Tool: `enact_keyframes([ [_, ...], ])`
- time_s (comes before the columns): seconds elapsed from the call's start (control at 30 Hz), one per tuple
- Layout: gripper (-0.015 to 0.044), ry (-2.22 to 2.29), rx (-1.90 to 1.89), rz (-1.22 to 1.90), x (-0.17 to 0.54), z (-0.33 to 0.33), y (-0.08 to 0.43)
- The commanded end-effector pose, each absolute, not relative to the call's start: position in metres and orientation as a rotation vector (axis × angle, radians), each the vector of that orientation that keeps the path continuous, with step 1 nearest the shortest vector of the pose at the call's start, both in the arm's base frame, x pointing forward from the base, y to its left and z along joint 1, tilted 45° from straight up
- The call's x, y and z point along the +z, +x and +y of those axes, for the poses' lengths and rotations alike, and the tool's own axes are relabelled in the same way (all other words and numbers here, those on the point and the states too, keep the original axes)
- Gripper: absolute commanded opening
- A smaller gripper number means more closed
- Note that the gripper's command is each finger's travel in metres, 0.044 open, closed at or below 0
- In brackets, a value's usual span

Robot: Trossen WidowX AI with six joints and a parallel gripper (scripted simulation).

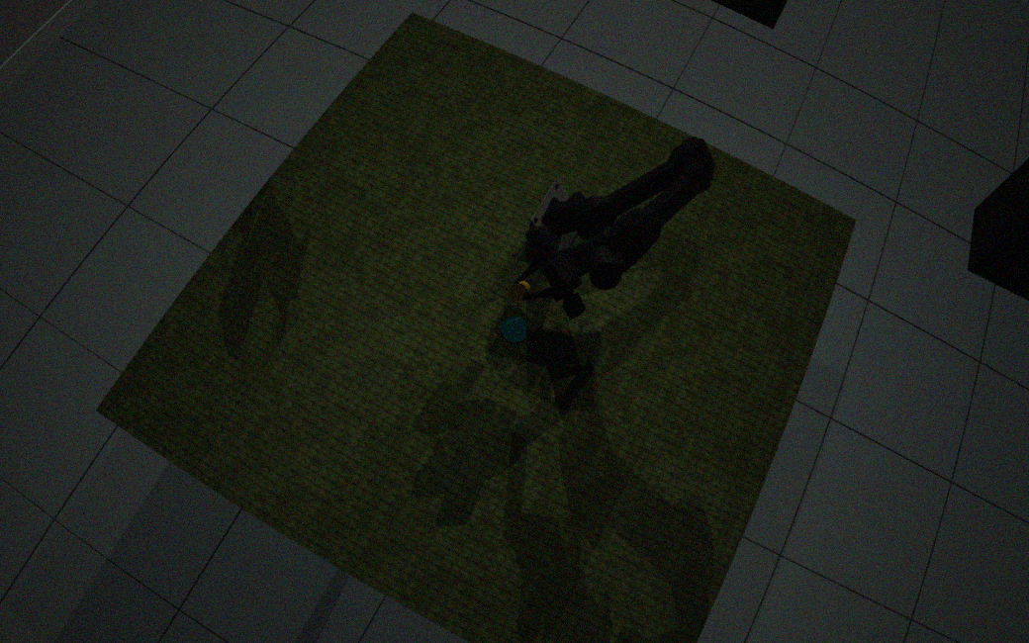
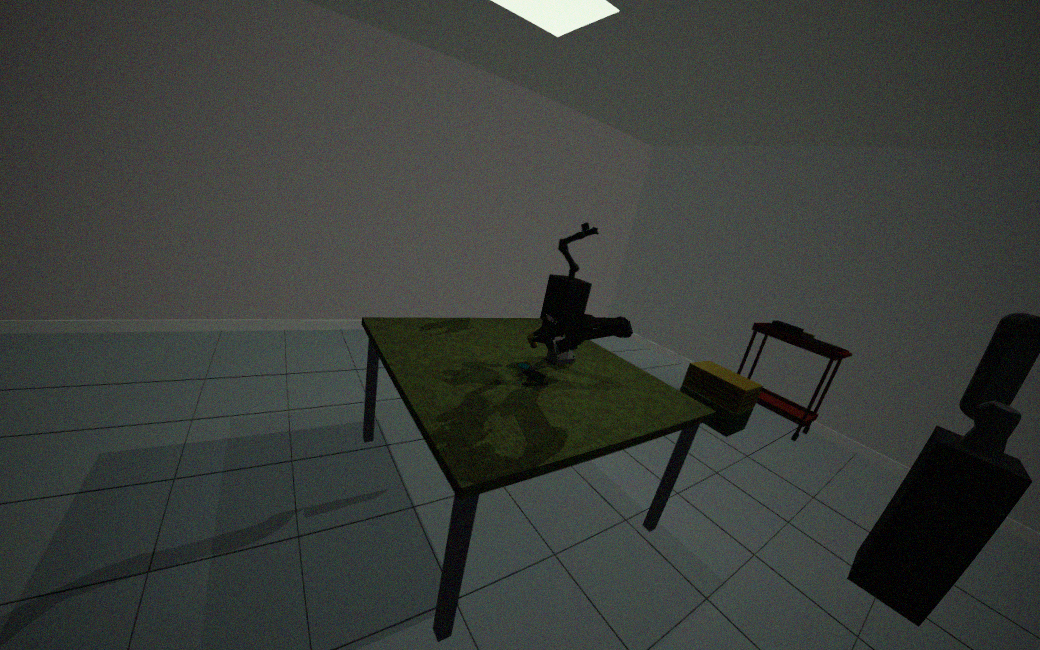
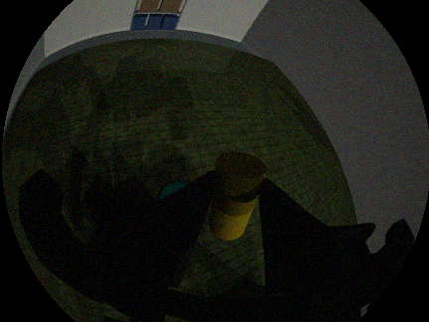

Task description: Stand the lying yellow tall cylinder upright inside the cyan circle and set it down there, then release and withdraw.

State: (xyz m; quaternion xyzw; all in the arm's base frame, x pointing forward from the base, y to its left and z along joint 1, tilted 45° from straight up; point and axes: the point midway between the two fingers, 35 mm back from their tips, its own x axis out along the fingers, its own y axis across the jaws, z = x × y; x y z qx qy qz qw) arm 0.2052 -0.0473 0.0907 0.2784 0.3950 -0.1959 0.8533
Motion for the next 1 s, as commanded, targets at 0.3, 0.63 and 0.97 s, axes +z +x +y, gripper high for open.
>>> enact_keyframes([
  [0.3, 0.0105, 0.607, -0.437, 0.721, 0.0940, -0.0490, 0.2061],
  [0.63, 0.0105, 0.627, -0.448, 0.647, 0.0952, -0.0494, 0.2067],
  [0.97, 0.0105, 0.651, -0.455, 0.573, 0.0966, -0.0498, 0.2073],
])
